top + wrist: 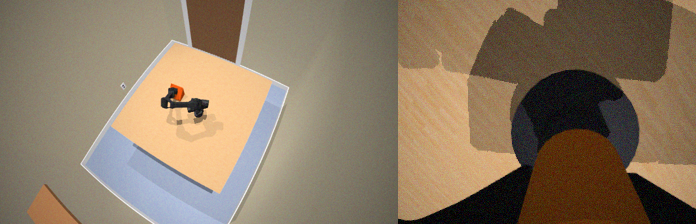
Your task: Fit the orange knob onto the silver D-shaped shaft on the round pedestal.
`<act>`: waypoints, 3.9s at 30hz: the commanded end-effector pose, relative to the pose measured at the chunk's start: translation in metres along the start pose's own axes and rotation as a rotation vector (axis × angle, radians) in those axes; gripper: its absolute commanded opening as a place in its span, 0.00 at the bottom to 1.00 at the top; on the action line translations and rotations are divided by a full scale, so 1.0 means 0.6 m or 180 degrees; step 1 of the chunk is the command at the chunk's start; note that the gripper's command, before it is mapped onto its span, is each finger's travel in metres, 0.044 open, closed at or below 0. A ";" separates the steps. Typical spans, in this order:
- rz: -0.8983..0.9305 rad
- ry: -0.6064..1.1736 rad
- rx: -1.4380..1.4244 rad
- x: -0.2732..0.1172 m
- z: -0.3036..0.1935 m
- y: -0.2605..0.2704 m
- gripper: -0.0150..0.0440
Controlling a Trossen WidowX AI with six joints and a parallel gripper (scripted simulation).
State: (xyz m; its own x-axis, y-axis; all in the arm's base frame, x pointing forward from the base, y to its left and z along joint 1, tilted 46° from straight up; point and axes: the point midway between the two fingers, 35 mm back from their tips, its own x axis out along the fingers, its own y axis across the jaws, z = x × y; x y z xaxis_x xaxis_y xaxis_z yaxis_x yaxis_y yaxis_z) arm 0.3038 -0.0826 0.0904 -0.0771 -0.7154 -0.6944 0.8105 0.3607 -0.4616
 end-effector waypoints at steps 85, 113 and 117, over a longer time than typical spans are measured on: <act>0.0004 -0.0020 0.0197 0.006 0.001 0.000 0.25; 0.0005 -0.0020 0.0364 0.003 -0.001 -0.001 0.25; 0.0005 -0.0020 0.0364 0.006 0.000 -0.001 0.25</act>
State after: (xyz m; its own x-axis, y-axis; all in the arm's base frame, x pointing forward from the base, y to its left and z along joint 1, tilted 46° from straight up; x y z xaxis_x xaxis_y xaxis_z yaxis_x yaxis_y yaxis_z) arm 0.3026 -0.0839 0.0883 -0.0758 -0.7152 -0.6948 0.8698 0.2932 -0.3968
